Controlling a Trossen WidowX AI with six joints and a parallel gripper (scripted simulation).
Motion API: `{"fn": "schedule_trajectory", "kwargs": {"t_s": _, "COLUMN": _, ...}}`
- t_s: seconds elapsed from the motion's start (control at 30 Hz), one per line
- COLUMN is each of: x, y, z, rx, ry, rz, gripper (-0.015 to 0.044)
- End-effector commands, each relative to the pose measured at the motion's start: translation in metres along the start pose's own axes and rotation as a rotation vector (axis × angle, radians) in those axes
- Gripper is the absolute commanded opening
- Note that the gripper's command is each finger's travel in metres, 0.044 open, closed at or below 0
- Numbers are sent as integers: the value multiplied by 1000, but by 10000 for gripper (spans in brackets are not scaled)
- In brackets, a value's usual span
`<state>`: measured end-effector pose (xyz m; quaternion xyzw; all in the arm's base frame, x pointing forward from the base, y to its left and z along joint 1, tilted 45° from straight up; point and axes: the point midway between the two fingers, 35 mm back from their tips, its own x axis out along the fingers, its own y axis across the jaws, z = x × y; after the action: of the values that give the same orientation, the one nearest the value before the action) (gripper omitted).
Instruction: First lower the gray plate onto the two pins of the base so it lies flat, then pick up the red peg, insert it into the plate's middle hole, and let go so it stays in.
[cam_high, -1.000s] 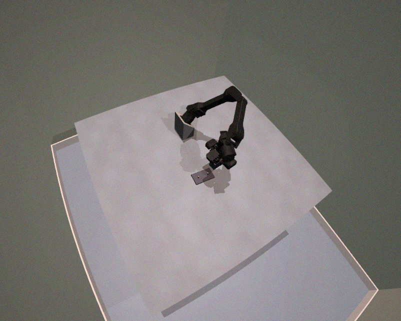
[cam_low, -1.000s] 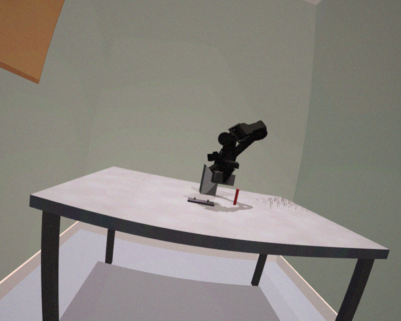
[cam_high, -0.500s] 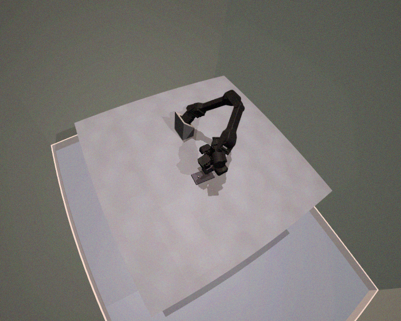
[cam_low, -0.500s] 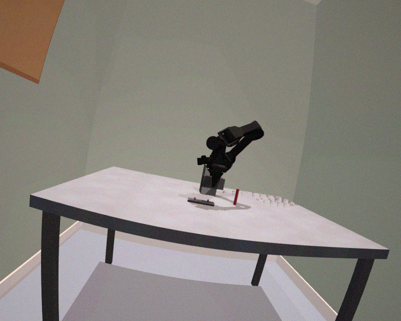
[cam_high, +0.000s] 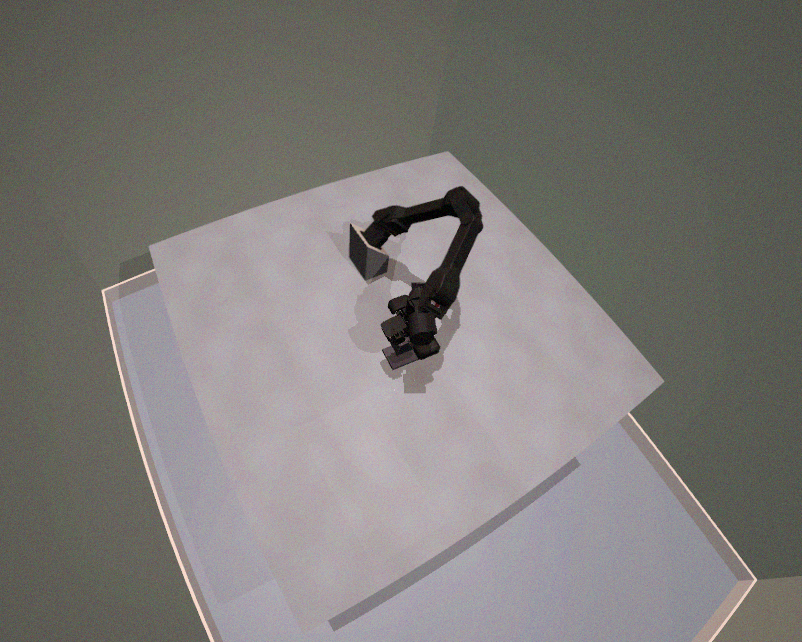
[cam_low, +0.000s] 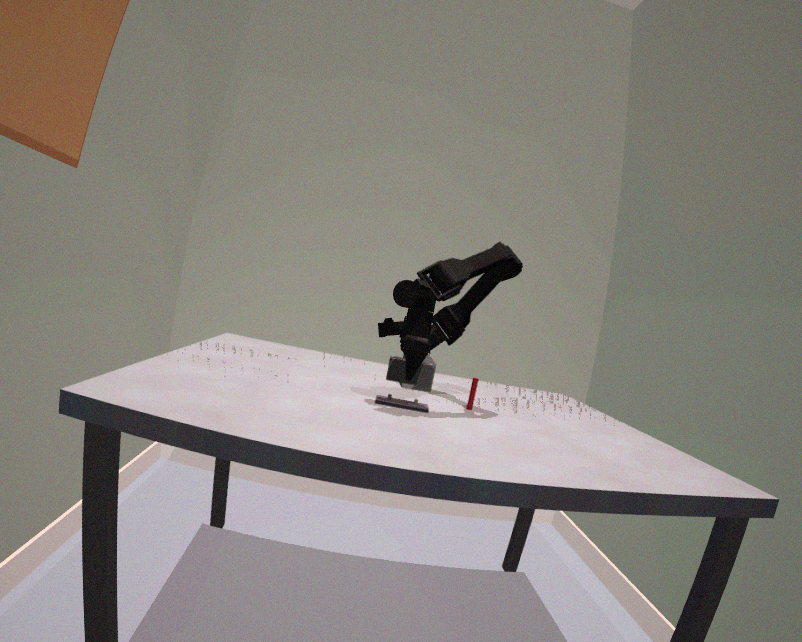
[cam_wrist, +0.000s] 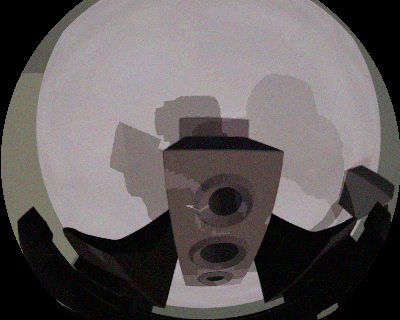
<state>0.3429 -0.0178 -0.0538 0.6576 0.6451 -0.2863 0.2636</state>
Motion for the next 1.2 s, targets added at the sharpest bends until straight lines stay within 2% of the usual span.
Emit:
{"fn": "schedule_trajectory", "kwargs": {"t_s": 0.0, "x": 2, "y": -2, "z": 2, "rx": 11, "ry": -3, "rz": -4, "gripper": 0}}
{"fn": "schedule_trajectory", "kwargs": {"t_s": 0.93, "x": 3, "y": -4, "z": 4, "rx": 11, "ry": -3, "rz": -4, "gripper": 0}}
{"fn": "schedule_trajectory", "kwargs": {"t_s": 1.17, "x": 15, "y": -4, "z": 3, "rx": 11, "ry": -2, "rz": -4, "gripper": 0}}
